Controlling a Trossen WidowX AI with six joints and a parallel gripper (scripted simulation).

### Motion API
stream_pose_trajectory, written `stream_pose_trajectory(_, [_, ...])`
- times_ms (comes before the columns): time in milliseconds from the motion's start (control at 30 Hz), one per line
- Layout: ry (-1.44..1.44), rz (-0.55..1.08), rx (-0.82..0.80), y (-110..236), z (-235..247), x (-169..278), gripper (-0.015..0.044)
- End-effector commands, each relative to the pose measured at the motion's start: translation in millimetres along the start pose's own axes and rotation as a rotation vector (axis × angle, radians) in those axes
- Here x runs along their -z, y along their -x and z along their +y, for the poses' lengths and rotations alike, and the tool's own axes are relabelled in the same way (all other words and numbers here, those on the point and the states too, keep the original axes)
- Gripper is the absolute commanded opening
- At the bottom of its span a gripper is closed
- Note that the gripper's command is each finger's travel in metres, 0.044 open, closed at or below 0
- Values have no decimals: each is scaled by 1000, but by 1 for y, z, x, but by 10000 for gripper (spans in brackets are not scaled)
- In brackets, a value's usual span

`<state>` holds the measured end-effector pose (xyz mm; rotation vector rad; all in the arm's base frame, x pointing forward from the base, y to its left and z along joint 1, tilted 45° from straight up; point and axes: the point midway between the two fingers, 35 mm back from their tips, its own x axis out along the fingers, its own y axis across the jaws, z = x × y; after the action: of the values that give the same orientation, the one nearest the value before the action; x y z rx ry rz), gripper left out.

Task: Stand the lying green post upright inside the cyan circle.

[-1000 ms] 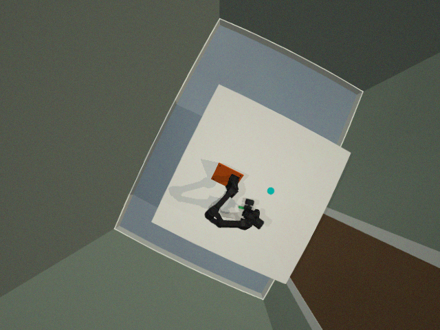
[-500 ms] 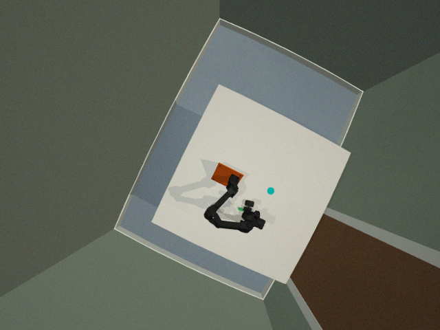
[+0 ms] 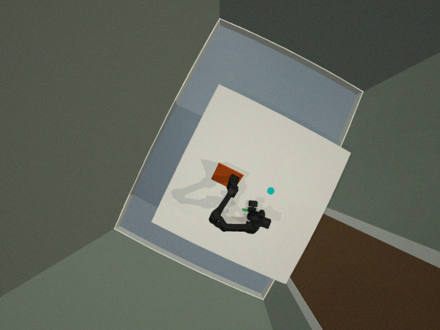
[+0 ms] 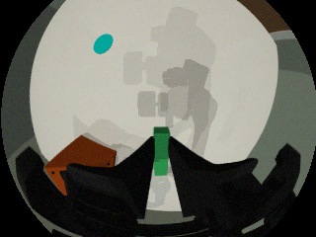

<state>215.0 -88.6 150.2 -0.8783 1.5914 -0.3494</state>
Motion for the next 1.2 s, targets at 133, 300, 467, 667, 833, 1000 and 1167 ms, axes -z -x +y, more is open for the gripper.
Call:
stream_pose_trajectory(133, [81,-5,-8,4,5,-21,23])
stream_pose_trajectory(300, [133,-7,-11,6,9,-34,23])
stream_pose_trajectory(467, [184,-9,-13,8,14,-47,23])
stream_pose_trajectory(667, [246,-11,-15,10,22,-63,23])
stream_pose_trajectory(833, [297,-12,-16,11,29,-75,23])
stream_pose_trajectory(1000, [349,-12,-16,12,37,-88,23])
stream_pose_trajectory(1167, [400,-13,-16,14,46,-100,23])
